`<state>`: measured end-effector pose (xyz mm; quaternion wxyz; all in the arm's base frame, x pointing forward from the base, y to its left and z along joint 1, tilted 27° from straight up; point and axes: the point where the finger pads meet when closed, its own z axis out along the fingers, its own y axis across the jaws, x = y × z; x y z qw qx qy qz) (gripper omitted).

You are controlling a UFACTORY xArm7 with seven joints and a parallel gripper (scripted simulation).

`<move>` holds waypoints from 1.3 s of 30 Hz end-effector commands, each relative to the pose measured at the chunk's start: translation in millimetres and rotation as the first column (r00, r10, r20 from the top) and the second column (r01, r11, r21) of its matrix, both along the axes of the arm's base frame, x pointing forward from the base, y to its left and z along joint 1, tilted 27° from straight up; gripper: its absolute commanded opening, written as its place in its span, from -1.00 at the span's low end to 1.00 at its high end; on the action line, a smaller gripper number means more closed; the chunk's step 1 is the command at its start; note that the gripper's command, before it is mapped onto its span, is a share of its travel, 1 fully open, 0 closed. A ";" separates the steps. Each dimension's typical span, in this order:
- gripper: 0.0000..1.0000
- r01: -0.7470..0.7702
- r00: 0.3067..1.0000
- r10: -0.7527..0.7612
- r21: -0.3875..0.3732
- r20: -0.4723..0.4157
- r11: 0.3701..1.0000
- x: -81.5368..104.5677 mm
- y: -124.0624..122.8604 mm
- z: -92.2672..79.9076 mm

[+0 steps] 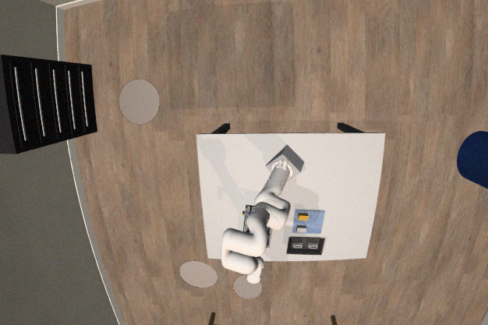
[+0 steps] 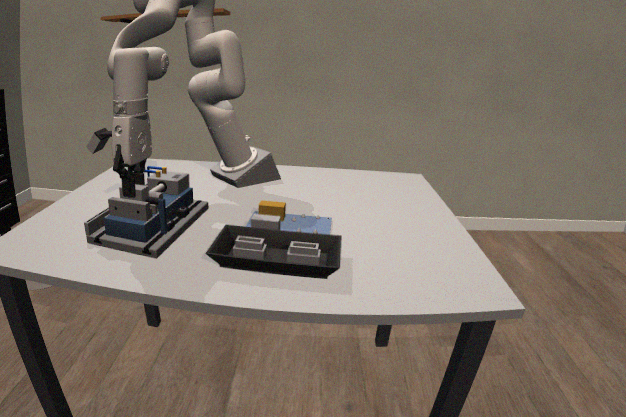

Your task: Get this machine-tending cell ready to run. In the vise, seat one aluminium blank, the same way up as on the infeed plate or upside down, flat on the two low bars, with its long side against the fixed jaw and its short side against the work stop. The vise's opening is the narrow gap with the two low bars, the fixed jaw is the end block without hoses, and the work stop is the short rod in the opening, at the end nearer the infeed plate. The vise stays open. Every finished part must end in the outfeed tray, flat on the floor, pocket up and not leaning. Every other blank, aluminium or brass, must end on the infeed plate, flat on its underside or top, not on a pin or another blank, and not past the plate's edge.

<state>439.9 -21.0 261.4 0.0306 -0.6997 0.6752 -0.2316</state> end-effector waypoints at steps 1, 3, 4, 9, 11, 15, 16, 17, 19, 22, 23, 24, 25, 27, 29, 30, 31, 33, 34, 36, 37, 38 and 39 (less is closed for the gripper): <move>-1.00 -0.001 1.000 0.001 0.000 0.004 1.000 0.9 0.5 1.7; -1.00 -0.001 1.000 0.001 0.000 0.004 1.000 1.0 0.5 1.5; -1.00 -0.001 1.000 0.001 0.000 0.004 1.000 1.1 0.4 1.4; -1.00 -0.001 1.000 0.001 0.000 0.004 1.000 1.4 0.2 0.7; -1.00 -0.001 1.000 0.001 0.000 0.004 1.000 1.5 0.2 0.5; -1.00 -0.001 1.000 0.001 0.000 0.004 1.000 1.6 0.1 0.1; -1.00 -0.001 1.000 0.001 0.000 0.004 1.000 1.6 0.1 0.1; -1.00 -0.001 1.000 0.001 0.000 0.004 1.000 1.6 0.0 0.0; -1.00 -0.001 1.000 0.001 0.000 0.004 1.000 1.7 0.0 -0.1; -1.00 -0.001 1.000 0.001 0.000 0.004 1.000 1.7 0.0 -0.2; -1.00 -0.001 1.000 0.001 0.000 0.004 1.000 1.8 0.0 -0.2; -1.00 -0.001 1.000 0.001 0.000 0.004 1.000 1.8 0.0 -0.2; -1.00 -0.001 1.000 0.001 0.000 0.004 1.000 1.8 0.0 -0.2; -1.00 -0.001 1.000 0.001 0.000 0.004 1.000 1.8 0.0 -0.2; -1.00 -0.001 1.000 0.001 0.000 0.004 1.000 1.8 0.0 -0.2; -1.00 -0.001 1.000 0.001 0.000 0.004 1.000 1.8 0.0 -0.2; -1.00 -0.001 1.000 0.001 0.000 0.004 1.000 1.8 0.0 -0.2; -1.00 -0.001 1.000 0.001 0.000 0.004 1.000 1.8 0.0 -0.2; -1.00 -0.001 1.000 0.001 0.000 0.004 1.000 1.8 0.0 -0.2; -1.00 -0.001 1.000 0.001 0.000 0.004 1.000 1.8 0.0 -0.2; 0.37 -0.001 1.000 0.001 0.000 0.004 1.000 1.8 0.0 -0.2; 0.37 -0.001 1.000 0.001 0.000 0.004 1.000 1.8 0.0 -0.2; 0.37 -0.001 1.000 0.001 0.000 0.004 1.000 1.8 0.0 -0.2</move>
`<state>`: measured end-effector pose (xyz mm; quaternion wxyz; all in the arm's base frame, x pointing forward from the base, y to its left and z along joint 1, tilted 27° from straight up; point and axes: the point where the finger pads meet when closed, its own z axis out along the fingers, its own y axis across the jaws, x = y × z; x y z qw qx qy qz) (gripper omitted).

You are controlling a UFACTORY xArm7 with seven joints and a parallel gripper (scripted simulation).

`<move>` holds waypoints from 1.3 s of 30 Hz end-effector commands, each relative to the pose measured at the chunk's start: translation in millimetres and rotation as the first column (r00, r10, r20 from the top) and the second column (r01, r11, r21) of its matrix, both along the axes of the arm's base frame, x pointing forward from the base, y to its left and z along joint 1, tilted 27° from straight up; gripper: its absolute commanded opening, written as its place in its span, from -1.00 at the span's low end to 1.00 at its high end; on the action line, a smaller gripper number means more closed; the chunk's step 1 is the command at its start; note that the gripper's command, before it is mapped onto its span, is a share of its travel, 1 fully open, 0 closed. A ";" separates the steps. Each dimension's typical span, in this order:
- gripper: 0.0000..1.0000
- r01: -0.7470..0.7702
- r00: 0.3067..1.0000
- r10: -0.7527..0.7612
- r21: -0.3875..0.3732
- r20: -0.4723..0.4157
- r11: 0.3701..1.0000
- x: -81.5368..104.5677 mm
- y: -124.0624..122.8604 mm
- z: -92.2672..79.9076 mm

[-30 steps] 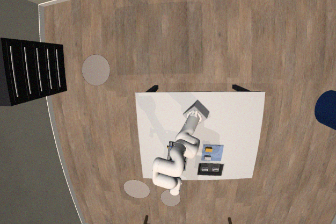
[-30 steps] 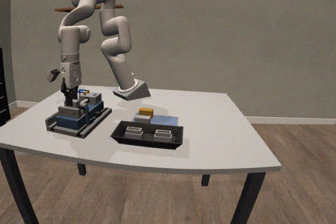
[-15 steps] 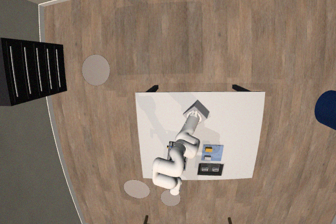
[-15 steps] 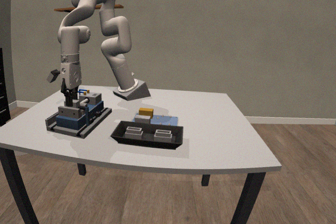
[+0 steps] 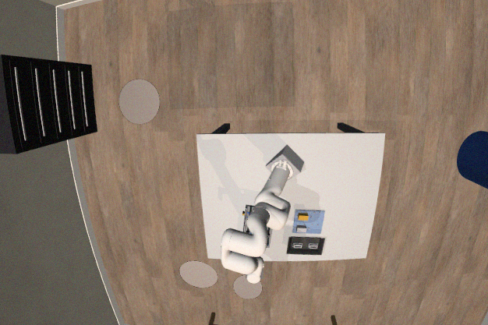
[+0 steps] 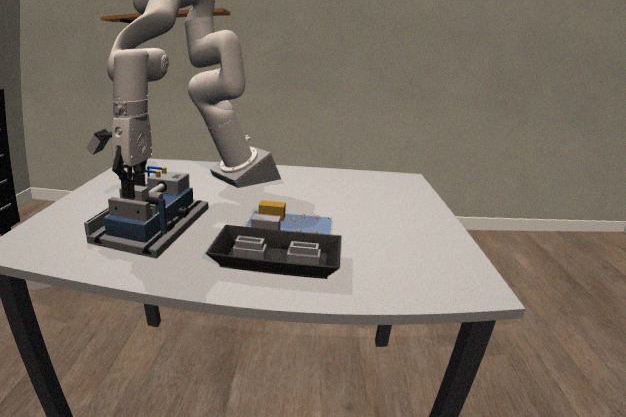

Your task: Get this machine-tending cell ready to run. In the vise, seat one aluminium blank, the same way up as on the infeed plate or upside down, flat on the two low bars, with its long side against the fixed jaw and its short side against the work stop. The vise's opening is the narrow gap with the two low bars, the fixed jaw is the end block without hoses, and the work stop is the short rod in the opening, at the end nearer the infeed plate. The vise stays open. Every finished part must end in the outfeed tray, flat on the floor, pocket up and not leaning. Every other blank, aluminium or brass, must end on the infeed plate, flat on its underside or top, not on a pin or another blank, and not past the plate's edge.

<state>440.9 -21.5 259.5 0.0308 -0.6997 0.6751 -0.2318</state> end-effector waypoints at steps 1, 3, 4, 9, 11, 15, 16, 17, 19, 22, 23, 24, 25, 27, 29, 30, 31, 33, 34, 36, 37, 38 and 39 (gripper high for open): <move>0.37 -0.001 1.000 0.001 0.000 0.004 1.000 0.8 0.5 1.7; 0.37 -0.001 1.000 0.001 0.000 0.004 1.000 0.8 0.5 1.7; 0.37 -0.001 1.000 0.001 0.000 0.004 1.000 0.8 0.5 1.7; 0.37 -0.001 1.000 0.001 0.000 0.004 1.000 0.8 0.5 1.7; 0.37 -0.001 1.000 0.001 0.000 0.004 1.000 0.8 0.5 1.7; 0.37 -0.001 1.000 0.001 0.000 0.004 1.000 0.8 0.5 1.7; 0.37 -0.001 1.000 0.001 0.000 0.004 1.000 0.8 0.5 1.7; 0.37 -0.001 1.000 0.001 0.000 0.004 1.000 0.8 0.5 1.7; 0.37 -0.001 1.000 0.001 0.000 0.004 1.000 0.8 0.5 1.7; 0.37 -0.001 1.000 0.001 0.000 0.004 1.000 0.8 0.5 1.7; 0.37 -0.001 1.000 0.001 0.000 0.004 1.000 0.8 0.5 1.7; 0.37 -0.001 1.000 0.001 0.000 0.004 1.000 0.8 0.5 1.7; 0.37 -0.001 1.000 0.001 0.000 0.004 1.000 0.8 0.5 1.7; 0.37 -0.001 1.000 0.001 0.000 0.004 1.000 0.8 0.5 1.7; 0.37 -0.001 1.000 0.001 0.000 0.004 1.000 0.8 0.5 1.7; 0.37 -0.001 1.000 0.001 0.000 0.004 1.000 0.8 0.5 1.7; 0.37 -0.001 1.000 0.001 0.000 0.004 1.000 0.8 0.5 1.7; 0.37 -0.001 1.000 0.001 0.000 0.004 1.000 0.7 0.5 1.7; 0.37 -0.001 1.000 0.001 0.000 0.004 1.000 0.7 0.6 1.9; 0.37 -0.001 1.000 0.001 0.000 0.004 1.000 0.4 0.8 2.5; 0.37 -0.001 1.000 0.001 0.000 0.004 1.000 0.2 0.9 3.0; 0.37 -0.001 1.000 0.001 0.000 0.004 1.000 -0.1 1.1 3.7; 0.37 -0.001 1.000 0.001 0.000 0.004 1.000 -0.5 1.4 4.6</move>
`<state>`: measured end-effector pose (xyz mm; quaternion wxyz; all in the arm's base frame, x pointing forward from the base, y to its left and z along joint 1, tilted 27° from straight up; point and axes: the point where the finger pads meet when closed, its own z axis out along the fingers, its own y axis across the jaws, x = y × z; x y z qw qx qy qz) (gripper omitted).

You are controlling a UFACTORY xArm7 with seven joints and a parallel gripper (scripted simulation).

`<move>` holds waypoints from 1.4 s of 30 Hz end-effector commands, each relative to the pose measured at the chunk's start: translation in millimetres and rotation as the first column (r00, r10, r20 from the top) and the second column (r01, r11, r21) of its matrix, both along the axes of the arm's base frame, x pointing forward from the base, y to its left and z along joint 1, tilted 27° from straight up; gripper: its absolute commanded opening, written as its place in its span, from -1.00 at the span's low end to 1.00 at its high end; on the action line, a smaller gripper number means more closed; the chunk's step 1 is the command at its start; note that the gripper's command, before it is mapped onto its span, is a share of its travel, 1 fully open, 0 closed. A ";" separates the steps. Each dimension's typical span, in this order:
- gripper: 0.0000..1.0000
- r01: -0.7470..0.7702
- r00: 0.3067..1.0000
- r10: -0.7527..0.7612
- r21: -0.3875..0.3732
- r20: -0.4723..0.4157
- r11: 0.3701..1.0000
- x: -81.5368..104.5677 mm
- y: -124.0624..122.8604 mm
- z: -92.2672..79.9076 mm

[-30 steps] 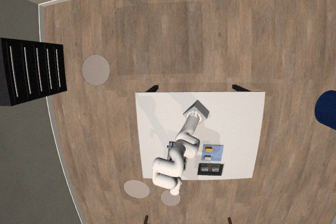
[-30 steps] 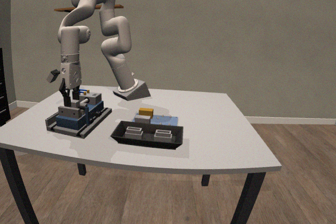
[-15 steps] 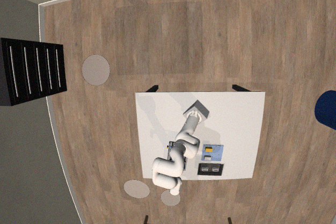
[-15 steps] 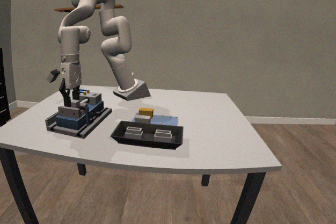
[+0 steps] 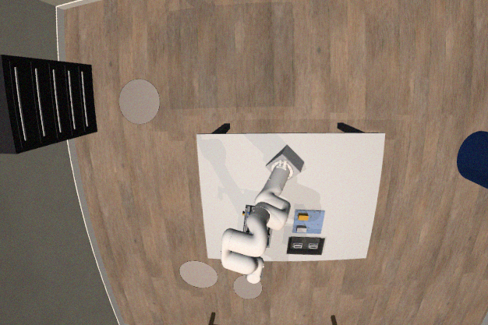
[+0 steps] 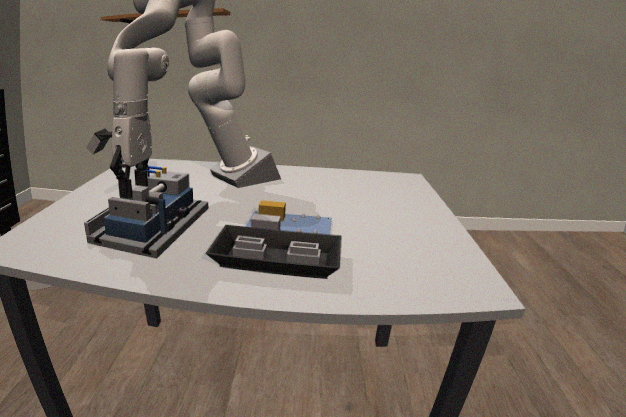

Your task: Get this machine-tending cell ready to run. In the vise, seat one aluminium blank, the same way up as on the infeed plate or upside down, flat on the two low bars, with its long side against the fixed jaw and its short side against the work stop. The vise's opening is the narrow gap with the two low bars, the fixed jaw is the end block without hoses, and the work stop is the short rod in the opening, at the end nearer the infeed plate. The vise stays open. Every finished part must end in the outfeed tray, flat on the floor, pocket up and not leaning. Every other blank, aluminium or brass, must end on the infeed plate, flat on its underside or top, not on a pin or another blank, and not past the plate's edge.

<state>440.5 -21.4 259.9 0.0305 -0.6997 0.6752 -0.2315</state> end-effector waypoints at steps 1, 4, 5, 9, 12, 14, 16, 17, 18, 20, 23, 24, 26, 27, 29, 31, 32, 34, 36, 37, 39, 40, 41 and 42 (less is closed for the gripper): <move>0.37 -0.001 1.000 0.001 0.000 0.004 1.000 -0.5 1.6 5.3; 0.37 -0.001 1.000 0.001 0.000 0.004 1.000 -2.4 3.0 9.7; 0.37 -0.001 1.000 0.001 0.000 0.004 1.000 -2.4 3.0 9.7; 0.37 -0.001 1.000 0.001 0.000 0.004 1.000 -4.9 4.8 15.9; 0.37 -0.001 1.000 0.001 0.000 0.004 1.000 -8.0 7.1 23.3; 0.37 -0.001 1.000 0.001 0.000 0.004 1.000 -10.3 8.7 28.8; 0.37 -0.001 1.000 0.001 0.000 0.004 1.000 -12.6 10.5 34.5; 0.37 -0.001 1.000 0.001 0.000 0.004 1.000 -13.8 11.3 37.4; 0.37 -0.001 1.000 0.001 0.000 0.004 1.000 -15.0 12.2 40.2; 0.37 -0.001 1.000 0.001 0.000 0.004 1.000 -17.4 13.9 45.9; 0.37 -0.001 1.000 0.001 0.000 0.004 1.000 -18.5 14.7 48.6; 0.37 -0.001 1.000 0.001 0.000 0.004 1.000 -19.6 15.5 51.2; 0.37 -0.001 1.000 0.001 0.000 0.004 1.000 -21.6 17.0 56.0; 0.37 -0.001 1.000 0.001 0.000 0.004 1.000 -22.5 17.7 58.2; 0.37 -0.001 1.000 0.001 0.000 0.004 1.000 -24.1 18.9 62.1; 0.37 -0.001 1.000 0.001 0.000 0.004 1.000 -25.4 19.8 65.3; 0.37 -0.001 1.000 0.001 0.000 0.004 1.000 -26.0 20.2 66.6; 0.37 -0.001 1.000 0.001 0.000 0.004 1.000 -26.8 20.8 68.5; 0.37 -0.001 1.000 0.001 0.000 0.004 1.000 -27.3 21.2 69.8; 0.37 -0.001 1.000 0.001 0.000 0.004 1.000 -27.5 21.3 70.2; 0.37 -0.001 1.000 0.001 0.000 0.004 1.000 -27.6 21.4 70.4; 0.37 -0.001 1.000 0.001 0.000 0.004 1.000 -27.6 21.4 70.4; 0.37 -0.001 1.000 0.001 0.000 0.004 1.000 -27.6 21.4 70.5; 0.37 -0.001 1.000 0.001 0.000 0.004 1.000 -27.6 21.4 70.6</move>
